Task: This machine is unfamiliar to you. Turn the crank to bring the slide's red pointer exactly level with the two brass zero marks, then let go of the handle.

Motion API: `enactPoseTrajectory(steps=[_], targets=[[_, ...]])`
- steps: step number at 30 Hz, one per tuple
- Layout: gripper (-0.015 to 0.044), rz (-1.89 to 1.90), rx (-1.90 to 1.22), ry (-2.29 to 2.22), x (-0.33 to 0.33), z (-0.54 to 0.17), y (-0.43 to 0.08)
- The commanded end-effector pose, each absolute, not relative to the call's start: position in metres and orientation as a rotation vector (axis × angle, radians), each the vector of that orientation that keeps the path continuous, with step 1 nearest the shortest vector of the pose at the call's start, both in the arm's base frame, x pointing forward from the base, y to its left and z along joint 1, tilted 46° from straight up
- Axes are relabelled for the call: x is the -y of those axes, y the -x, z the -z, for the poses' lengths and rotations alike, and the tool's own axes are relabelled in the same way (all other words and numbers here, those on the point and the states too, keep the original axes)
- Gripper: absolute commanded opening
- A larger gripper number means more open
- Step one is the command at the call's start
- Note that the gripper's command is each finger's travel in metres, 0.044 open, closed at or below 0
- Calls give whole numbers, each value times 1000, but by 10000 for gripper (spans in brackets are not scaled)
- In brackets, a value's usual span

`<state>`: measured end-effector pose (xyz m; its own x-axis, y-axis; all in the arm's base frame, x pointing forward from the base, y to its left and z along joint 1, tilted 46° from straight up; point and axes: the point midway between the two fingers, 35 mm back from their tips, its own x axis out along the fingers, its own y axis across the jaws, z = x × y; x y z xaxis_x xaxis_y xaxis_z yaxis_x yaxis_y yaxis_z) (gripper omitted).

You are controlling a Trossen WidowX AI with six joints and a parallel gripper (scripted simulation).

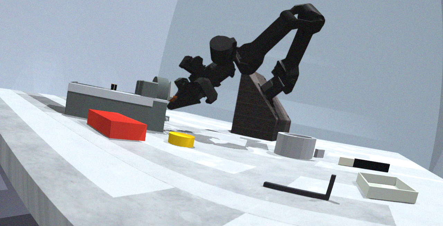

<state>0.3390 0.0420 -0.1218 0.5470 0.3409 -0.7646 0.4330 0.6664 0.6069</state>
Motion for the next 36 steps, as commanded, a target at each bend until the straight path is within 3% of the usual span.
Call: enactPoseTrajectory(steps=[1,36], targets=[[0,60,-1029,-880,-46,124,-339],[0,60,-1029,-880,-50,125,-339]])
